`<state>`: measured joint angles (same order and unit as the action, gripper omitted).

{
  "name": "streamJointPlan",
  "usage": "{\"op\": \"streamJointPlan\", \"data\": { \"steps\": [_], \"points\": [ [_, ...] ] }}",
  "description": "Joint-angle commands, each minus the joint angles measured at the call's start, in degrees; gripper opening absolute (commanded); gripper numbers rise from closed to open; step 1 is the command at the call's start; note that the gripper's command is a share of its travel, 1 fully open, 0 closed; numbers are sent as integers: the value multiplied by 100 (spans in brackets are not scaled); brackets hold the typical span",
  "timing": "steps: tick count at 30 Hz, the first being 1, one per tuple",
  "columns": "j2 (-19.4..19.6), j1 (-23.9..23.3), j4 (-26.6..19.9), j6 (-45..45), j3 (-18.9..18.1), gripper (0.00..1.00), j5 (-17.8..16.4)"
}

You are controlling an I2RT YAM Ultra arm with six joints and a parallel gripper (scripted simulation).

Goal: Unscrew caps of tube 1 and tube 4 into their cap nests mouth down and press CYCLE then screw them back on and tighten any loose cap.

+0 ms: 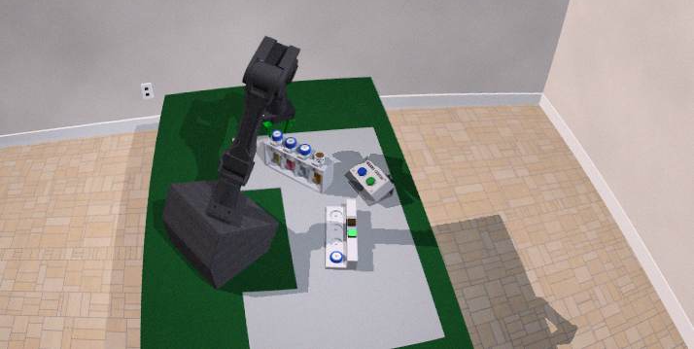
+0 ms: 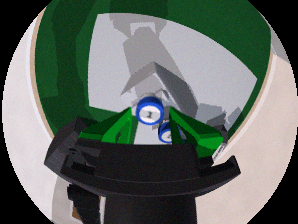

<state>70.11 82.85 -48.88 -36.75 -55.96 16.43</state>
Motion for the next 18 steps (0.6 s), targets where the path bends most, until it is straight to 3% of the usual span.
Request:
{"op": "streamJointPlan", "data": {
  "steps": [1,14,18],
  "points": [
    [-26,4,17,-3,-17,49,-9],
    [-26,4,17,-3,-17,49,-9],
    [-6,-12,68,899,10,49,-16]
  ]
}}
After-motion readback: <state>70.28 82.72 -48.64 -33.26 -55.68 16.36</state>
